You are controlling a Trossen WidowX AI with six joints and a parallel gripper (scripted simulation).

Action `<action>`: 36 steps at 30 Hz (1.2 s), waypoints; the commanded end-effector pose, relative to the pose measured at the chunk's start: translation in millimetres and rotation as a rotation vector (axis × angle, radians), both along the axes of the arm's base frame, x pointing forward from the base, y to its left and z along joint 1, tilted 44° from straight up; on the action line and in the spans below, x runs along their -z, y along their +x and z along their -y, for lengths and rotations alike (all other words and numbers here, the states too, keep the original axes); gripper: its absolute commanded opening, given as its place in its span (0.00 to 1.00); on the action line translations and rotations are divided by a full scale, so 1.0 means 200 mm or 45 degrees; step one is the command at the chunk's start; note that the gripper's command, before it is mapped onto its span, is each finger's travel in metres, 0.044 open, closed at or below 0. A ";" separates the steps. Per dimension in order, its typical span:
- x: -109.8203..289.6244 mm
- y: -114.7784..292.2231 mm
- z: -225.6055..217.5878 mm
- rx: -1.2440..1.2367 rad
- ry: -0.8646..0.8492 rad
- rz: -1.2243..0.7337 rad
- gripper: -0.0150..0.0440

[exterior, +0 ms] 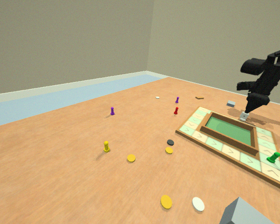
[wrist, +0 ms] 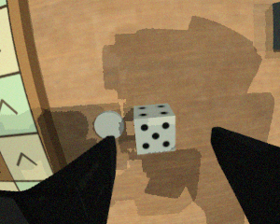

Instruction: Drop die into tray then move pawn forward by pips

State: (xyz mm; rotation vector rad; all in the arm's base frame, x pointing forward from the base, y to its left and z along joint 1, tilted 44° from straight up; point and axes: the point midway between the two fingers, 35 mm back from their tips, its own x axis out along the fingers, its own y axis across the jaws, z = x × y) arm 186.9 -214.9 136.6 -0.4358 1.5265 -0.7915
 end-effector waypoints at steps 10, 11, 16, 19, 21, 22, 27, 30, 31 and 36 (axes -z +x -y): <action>0.10 -0.03 0.07 -0.002 0.011 -0.017 0.72; 0.10 -0.03 0.07 -0.002 0.011 -0.017 0.72; 0.11 -0.03 0.08 -0.002 0.010 -0.017 0.59; 0.11 -0.03 0.08 -0.002 0.010 -0.017 0.49; 0.11 -0.03 0.08 -0.002 0.010 -0.017 0.46; 0.11 -0.03 0.08 -0.002 0.010 -0.017 0.45; 0.11 -0.03 0.08 -0.002 0.010 -0.017 0.40; 0.10 -0.03 0.07 -0.002 0.011 -0.017 0.30; 0.09 -0.02 0.06 -0.002 0.013 -0.016 0.25; 0.00 0.01 -0.03 0.000 0.026 -0.012 0.25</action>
